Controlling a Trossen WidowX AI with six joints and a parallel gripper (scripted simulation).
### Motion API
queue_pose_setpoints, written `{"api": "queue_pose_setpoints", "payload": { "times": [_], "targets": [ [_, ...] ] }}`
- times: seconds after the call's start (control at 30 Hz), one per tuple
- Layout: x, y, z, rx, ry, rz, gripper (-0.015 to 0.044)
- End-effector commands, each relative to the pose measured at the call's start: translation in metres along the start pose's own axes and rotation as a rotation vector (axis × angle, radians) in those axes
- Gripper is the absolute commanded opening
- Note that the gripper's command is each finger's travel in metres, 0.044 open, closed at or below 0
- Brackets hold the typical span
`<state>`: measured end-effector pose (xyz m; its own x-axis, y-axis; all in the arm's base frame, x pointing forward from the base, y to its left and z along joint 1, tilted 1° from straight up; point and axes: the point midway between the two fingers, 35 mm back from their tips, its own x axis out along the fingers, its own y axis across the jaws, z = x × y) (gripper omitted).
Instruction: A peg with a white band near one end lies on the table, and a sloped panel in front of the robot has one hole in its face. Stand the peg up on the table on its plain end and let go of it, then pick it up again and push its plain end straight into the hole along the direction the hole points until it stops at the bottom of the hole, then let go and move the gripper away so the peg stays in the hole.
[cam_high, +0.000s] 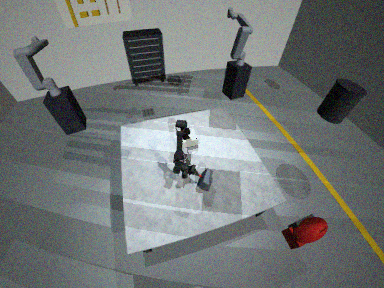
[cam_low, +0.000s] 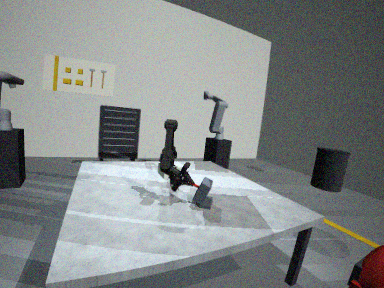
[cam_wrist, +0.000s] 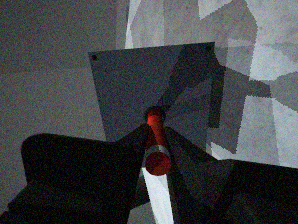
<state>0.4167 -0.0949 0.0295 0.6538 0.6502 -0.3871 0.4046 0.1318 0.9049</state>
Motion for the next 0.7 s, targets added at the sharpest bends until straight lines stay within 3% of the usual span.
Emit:
{"api": "queue_pose_setpoints", "payload": {
  "times": [0.0, 0.67],
  "targets": [
    [0.003, -0.001, 0.000, 0.002, -0.002, -0.002, 0.0000],
    [0.014, 0.000, 0.000, 0.002, -0.002, -0.001, 0.0000]
  ]
}}
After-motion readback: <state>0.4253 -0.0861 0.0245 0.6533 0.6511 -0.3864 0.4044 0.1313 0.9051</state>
